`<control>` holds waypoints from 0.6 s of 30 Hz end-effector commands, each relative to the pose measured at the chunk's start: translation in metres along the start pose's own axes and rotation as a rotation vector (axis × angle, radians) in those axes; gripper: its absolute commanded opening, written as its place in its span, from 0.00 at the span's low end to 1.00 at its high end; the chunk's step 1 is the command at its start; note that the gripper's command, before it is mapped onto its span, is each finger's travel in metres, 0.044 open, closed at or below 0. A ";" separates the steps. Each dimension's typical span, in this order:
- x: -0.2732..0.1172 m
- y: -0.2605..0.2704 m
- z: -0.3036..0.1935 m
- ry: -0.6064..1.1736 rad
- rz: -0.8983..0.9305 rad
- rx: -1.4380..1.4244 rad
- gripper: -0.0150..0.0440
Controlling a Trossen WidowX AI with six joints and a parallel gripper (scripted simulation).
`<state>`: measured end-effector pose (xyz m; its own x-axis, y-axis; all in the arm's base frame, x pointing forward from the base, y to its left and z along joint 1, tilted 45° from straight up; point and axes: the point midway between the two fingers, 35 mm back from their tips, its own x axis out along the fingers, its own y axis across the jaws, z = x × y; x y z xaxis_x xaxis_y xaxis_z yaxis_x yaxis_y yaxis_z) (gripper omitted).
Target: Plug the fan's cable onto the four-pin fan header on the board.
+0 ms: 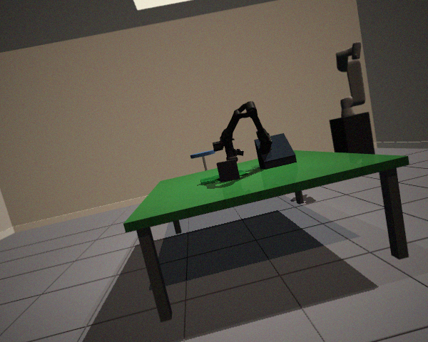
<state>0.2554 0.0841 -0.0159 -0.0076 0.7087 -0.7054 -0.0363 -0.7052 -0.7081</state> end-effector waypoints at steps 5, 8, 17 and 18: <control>-0.047 0.000 -0.004 0.018 0.003 -0.008 0.69; -0.047 0.000 -0.004 0.018 0.003 -0.008 0.69; -0.051 -0.029 0.057 0.015 0.002 -0.005 0.69; -0.051 -0.032 0.067 0.015 0.002 -0.005 0.69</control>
<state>0.2198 0.0636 0.0386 0.0156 0.7052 -0.7089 -0.0206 -0.7086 -0.7053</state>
